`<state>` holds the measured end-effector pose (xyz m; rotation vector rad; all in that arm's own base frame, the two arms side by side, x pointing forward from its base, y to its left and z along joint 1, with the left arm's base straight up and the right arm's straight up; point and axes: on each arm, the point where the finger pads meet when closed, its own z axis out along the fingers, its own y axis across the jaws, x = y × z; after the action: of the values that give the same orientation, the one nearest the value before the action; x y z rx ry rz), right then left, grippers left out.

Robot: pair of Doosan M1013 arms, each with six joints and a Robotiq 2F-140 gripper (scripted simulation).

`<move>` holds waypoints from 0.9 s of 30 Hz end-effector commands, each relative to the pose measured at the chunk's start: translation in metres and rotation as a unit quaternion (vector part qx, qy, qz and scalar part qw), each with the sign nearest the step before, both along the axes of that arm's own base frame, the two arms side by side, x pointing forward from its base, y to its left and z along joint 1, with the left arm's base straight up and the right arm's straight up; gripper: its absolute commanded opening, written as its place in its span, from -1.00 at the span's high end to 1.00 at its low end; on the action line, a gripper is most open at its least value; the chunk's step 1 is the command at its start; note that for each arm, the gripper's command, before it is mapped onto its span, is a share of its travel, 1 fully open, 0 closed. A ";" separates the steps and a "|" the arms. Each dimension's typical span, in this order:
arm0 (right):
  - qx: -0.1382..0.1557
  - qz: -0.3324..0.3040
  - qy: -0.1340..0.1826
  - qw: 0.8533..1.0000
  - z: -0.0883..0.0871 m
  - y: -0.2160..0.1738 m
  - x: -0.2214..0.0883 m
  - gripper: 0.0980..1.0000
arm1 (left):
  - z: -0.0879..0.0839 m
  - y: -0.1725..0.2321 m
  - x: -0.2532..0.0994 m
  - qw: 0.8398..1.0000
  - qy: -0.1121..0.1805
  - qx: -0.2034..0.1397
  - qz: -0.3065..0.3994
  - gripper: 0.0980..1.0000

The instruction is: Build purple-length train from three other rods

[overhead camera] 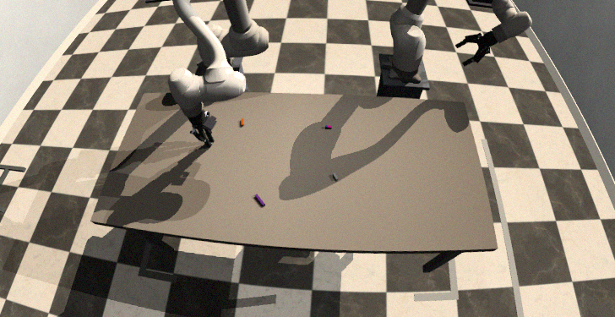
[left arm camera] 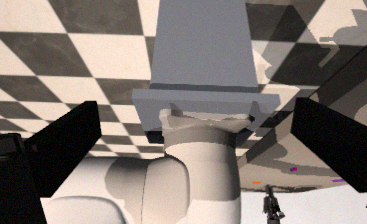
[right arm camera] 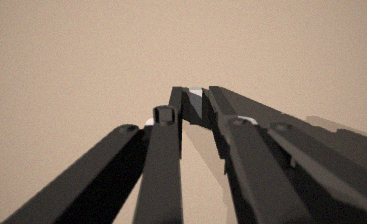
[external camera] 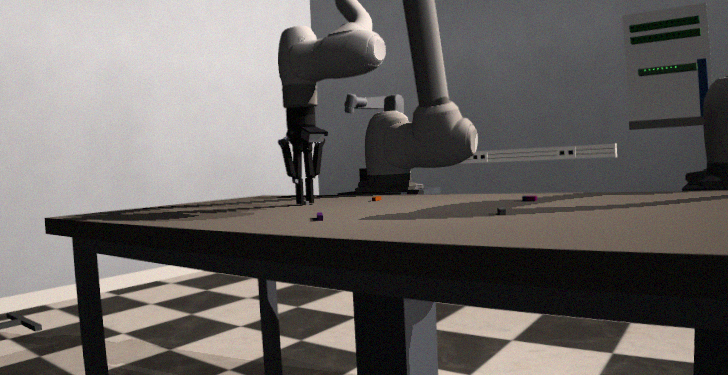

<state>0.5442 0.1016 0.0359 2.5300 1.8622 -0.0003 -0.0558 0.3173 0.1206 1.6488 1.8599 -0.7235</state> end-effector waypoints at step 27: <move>0.000 0.000 0.000 1.000 0.000 0.000 0.000 0.94 | 0.000 0.000 0.000 1.000 0.000 0.000 0.000 -1.00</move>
<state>0.5443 0.1016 0.0360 2.5299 1.8622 0.0001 -0.0558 0.3173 0.1206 1.6488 1.8599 -0.7235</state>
